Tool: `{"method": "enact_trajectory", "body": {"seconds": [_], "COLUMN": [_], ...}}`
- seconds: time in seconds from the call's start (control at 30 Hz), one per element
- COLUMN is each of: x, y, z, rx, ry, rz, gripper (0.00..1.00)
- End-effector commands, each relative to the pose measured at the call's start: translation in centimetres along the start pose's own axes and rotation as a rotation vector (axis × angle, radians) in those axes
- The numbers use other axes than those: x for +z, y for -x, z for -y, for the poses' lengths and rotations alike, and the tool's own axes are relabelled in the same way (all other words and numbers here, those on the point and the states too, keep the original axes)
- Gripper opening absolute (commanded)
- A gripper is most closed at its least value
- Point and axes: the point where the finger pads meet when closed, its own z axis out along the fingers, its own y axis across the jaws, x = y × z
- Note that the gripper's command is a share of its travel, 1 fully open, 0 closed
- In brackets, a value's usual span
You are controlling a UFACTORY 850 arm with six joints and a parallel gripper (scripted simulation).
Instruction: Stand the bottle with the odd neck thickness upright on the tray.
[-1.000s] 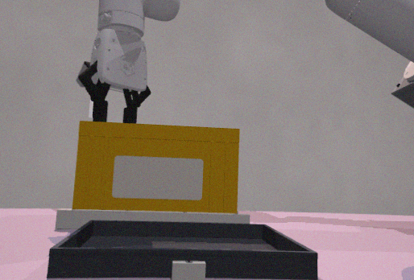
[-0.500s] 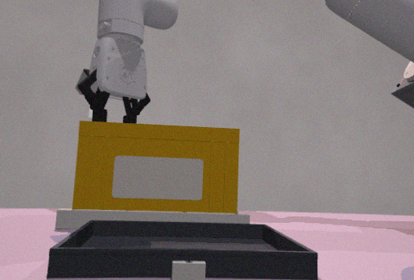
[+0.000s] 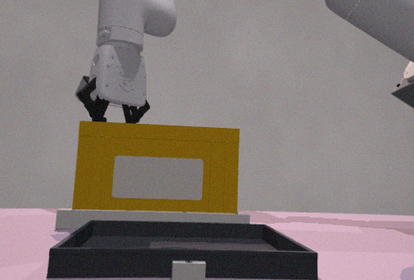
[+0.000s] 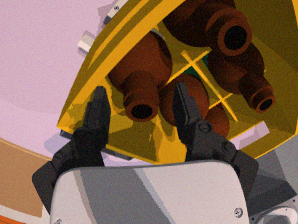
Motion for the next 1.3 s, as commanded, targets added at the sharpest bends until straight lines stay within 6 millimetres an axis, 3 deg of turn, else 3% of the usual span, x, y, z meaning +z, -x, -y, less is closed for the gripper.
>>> {"method": "enact_trajectory", "body": {"seconds": [0.0,0.7,0.73,1.27], "x": [0.21,0.38,0.38,0.38], "y": [-0.03,-0.03,-0.03,-0.03], "z": [0.04,0.04,0.04,0.04], "rx": [0.0,0.0,0.0,0.0], "ry": [-0.001,-0.001,-0.001,-0.001], "rz": [-0.001,-0.001,-0.001,-0.001], "gripper": [0.65,0.65,0.0,0.0]}}
